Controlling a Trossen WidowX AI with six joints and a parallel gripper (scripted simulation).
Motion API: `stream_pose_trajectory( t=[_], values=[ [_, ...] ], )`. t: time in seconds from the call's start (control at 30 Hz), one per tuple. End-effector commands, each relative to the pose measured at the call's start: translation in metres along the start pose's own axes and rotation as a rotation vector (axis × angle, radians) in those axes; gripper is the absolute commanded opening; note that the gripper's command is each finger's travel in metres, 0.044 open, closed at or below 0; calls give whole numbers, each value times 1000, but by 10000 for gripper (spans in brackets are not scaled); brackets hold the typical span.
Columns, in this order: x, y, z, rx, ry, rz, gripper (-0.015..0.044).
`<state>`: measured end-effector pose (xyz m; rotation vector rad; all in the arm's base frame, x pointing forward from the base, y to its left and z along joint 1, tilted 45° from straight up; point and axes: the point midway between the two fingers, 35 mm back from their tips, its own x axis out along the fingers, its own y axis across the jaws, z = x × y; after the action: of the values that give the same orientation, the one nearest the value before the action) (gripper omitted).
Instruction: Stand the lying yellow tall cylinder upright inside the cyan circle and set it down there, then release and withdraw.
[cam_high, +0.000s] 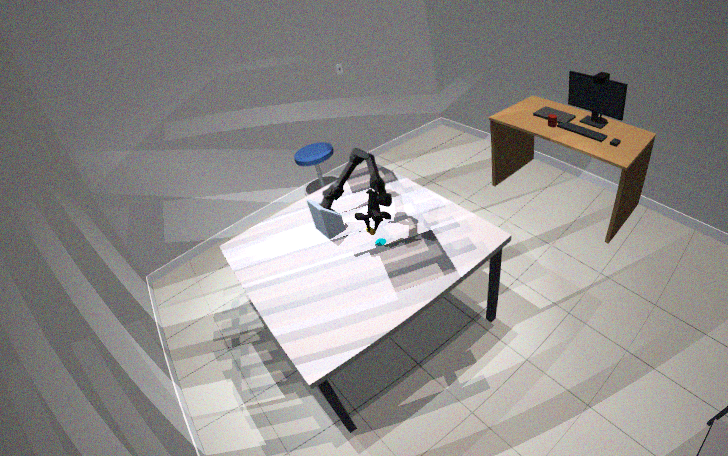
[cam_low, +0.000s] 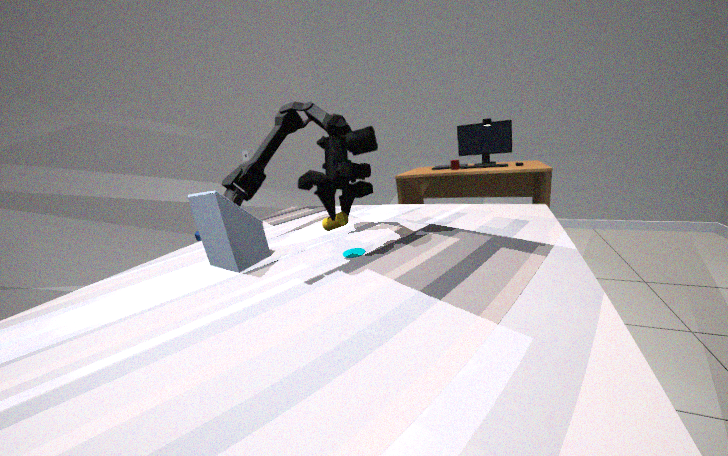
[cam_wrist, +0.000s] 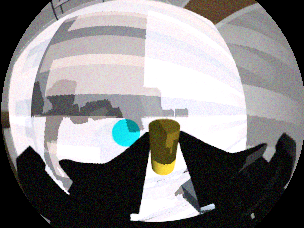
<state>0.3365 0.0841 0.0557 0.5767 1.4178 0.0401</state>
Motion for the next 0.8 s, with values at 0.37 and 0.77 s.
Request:
stream_pose_trajectory(
  t=[0.37, 0.77],
  values=[
    [4, 1, 1, -7, -92, -42, 105],
    [7, 1, 2, -8, -168, -70, 105]
  ],
)
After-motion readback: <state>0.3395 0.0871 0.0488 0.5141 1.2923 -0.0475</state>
